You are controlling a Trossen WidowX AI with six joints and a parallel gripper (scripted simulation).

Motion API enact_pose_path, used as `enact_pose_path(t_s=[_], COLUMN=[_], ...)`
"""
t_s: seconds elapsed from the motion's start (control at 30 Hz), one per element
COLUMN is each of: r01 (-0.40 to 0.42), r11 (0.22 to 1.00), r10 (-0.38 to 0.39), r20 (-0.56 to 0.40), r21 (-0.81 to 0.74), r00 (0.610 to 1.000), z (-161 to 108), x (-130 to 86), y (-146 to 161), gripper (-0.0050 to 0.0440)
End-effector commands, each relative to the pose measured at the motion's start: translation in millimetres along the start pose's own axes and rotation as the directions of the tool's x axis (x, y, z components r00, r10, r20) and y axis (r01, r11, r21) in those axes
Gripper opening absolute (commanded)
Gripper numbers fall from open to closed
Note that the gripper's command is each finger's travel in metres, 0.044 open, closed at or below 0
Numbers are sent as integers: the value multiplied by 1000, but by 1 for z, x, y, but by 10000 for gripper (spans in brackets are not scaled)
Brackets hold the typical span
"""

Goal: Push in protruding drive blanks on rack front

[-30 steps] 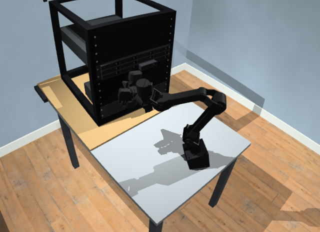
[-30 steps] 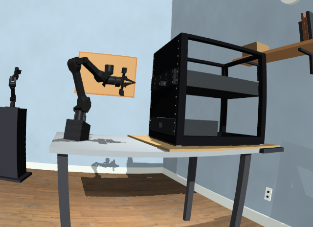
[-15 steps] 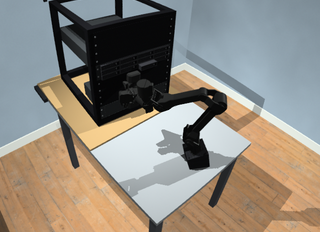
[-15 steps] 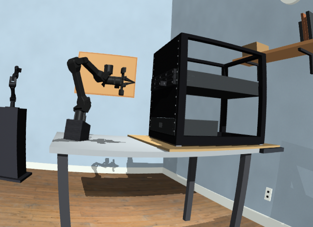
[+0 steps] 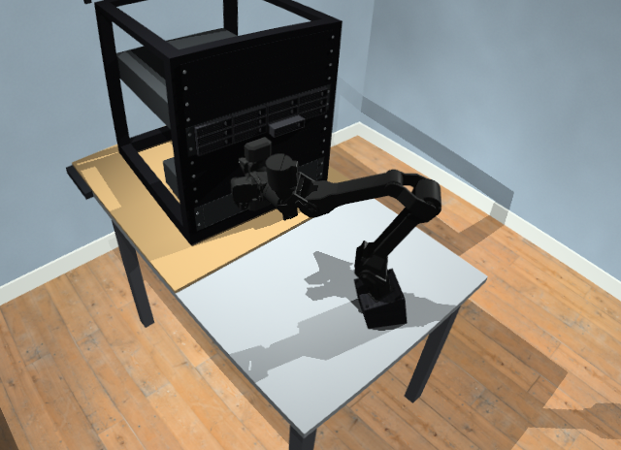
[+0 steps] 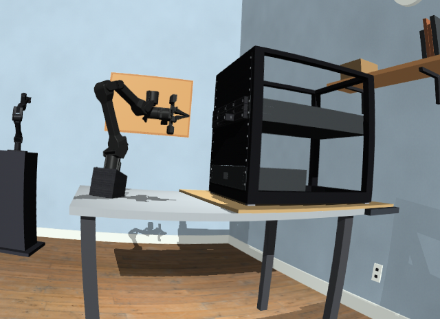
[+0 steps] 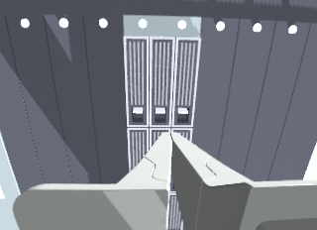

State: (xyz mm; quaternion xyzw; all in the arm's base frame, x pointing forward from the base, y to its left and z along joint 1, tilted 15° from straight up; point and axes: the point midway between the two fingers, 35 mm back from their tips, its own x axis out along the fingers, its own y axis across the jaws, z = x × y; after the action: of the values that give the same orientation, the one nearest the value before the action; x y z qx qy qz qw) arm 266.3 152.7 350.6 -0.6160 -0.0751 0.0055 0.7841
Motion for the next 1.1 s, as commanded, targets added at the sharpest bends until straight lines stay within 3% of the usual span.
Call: enact_pose_path(t_s=[0.0, 0.7, 1.07], r01=[6, 6, 7], r11=[1000, 1000, 1000], r10=[-6, -6, -7], r20=[1, 1, 2], r21=[1, 0, 0], r00=[1000, 1000, 1000], z=[-1, -1, -2], x=[-3, -2, 44], y=[-3, -3, -5], gripper=[-50, -50, -50])
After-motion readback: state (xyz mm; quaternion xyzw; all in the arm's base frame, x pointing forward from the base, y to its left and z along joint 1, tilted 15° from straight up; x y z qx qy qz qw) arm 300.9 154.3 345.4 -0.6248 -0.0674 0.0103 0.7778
